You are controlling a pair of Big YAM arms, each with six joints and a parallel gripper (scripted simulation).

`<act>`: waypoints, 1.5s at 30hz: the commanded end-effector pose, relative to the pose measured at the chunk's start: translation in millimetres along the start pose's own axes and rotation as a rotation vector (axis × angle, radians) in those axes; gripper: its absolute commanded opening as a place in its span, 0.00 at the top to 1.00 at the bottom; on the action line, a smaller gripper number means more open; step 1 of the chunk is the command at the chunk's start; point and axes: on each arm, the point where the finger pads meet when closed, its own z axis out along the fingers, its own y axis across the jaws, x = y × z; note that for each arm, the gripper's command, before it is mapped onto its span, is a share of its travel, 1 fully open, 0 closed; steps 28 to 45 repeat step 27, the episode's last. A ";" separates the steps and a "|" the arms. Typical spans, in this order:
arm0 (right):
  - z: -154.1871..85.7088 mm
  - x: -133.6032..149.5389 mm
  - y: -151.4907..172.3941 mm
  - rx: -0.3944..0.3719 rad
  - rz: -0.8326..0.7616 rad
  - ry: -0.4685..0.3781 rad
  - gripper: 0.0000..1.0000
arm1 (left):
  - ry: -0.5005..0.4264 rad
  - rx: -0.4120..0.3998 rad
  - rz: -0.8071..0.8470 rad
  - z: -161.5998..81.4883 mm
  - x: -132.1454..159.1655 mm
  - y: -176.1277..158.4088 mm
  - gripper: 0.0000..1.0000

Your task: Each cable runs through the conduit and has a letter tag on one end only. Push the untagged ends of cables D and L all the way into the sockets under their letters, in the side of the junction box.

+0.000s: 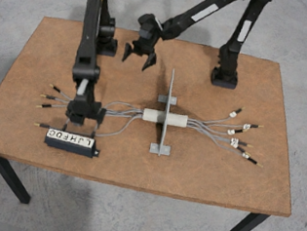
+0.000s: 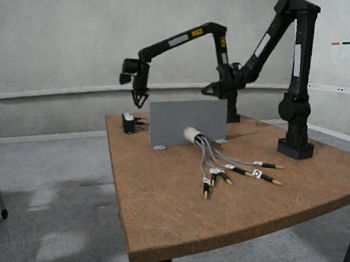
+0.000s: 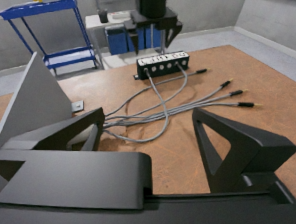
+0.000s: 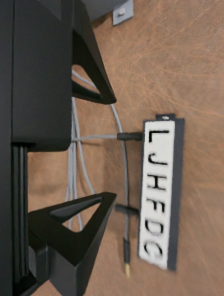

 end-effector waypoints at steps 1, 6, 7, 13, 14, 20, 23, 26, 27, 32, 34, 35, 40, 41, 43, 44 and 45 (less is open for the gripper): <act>-32.5 -15.4 -27.1 -0.009 -0.032 -0.189 0.00 | -0.018 0.007 -0.045 0.6 -15.9 -9.6 0.00; -52.5 -21.1 -48.3 -0.010 -0.038 -0.350 0.00 | -0.018 0.007 -0.045 0.6 -15.9 -9.6 0.00; -56.9 -22.1 -53.0 -0.010 -0.038 -0.385 0.00 | -0.018 0.007 -0.045 0.6 -15.9 -9.6 0.00; -53.1 -22.0 -54.8 -0.018 -0.044 -0.424 0.00 | -0.018 0.007 -0.045 0.6 -15.9 -9.6 0.00; -54.3 -22.0 -56.1 -0.020 -0.041 -0.433 0.00 | -0.018 0.007 -0.045 0.6 -15.9 -9.6 0.00; -65.0 -32.7 -56.4 -0.023 -0.026 -0.458 0.00 | -0.018 0.007 -0.045 0.6 -15.9 -9.6 0.00; -65.0 -32.7 -56.4 -0.023 -0.026 -0.458 0.00 | -0.018 0.007 -0.045 0.6 -15.9 -9.6 0.00; -65.0 -32.7 -56.4 -0.023 -0.026 -0.458 0.00 | -0.018 0.007 -0.045 0.6 -15.9 -9.6 0.00; -65.0 -32.7 -56.4 -0.023 -0.026 -0.458 0.00 | -0.018 0.007 -0.045 0.6 -15.9 -9.6 0.00; -65.0 -32.7 -56.4 -0.023 -0.026 -0.458 0.00 | -0.018 0.007 -0.045 0.6 -15.9 -9.6 0.00; -65.0 -32.7 -56.4 -0.023 -0.026 -0.458 0.00 | -0.018 0.007 -0.045 0.6 -15.9 -9.6 0.00; -65.0 -32.7 -56.4 -0.023 -0.026 -0.458 0.00 | -0.018 0.007 -0.045 0.6 -15.9 -9.6 0.00; -65.0 -32.7 -56.4 -0.023 -0.026 -0.458 0.00 | -0.018 0.007 -0.045 0.6 -15.9 -9.6 0.00; -65.0 -32.7 -56.4 -0.023 -0.026 -0.458 0.00 | -0.018 0.007 -0.045 0.6 -15.9 -9.6 0.00; -65.0 -32.7 -56.4 -0.023 -0.026 -0.458 0.00 | -0.018 0.007 -0.045 0.6 -15.9 -9.6 0.00; -65.0 -32.7 -56.4 -0.023 -0.026 -0.458 0.00 | -0.018 0.007 -0.045 0.6 -15.9 -9.6 0.00; -65.0 -32.7 -56.4 -0.023 -0.026 -0.458 0.00 | -0.018 0.007 -0.045 0.6 -15.9 -9.6 0.00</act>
